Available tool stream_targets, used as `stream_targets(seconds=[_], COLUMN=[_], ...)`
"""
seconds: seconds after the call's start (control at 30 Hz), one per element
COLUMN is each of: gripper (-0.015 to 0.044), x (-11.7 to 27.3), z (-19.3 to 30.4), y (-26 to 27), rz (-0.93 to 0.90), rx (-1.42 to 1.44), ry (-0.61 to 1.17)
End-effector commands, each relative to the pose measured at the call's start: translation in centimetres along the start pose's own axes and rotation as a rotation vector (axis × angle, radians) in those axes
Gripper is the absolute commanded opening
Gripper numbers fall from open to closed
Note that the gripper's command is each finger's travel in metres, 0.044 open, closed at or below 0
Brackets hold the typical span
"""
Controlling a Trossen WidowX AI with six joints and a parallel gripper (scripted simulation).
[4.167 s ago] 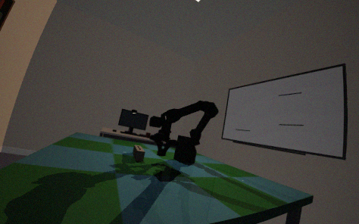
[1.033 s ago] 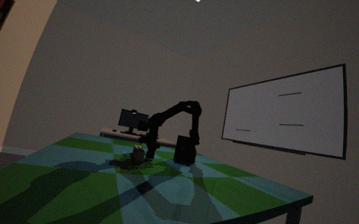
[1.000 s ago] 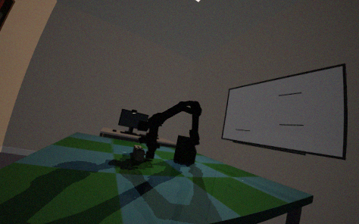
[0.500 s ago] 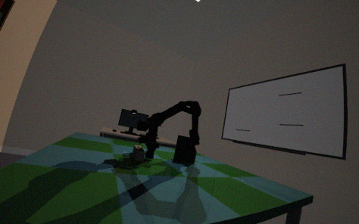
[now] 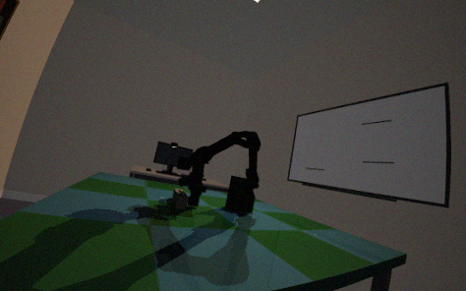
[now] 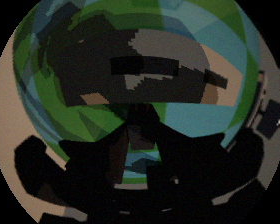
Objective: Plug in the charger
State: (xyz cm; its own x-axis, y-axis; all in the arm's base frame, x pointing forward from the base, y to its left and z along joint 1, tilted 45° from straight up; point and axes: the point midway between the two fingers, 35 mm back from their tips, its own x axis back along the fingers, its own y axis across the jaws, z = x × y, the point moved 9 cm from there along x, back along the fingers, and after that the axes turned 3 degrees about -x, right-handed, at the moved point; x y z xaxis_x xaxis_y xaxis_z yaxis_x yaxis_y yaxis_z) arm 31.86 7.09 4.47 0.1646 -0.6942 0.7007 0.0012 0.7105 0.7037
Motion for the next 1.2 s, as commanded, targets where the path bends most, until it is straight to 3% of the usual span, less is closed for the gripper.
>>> stream_targets(seconds=[0.0, 1.17], gripper=[0.0000, 0.0000], x=[-0.01, 0.05], z=[-0.01, -0.85], y=[0.02, 0.07], rz=[-0.003, -0.003], rx=[-0.006, -0.006], ry=[0.001, 0.001])
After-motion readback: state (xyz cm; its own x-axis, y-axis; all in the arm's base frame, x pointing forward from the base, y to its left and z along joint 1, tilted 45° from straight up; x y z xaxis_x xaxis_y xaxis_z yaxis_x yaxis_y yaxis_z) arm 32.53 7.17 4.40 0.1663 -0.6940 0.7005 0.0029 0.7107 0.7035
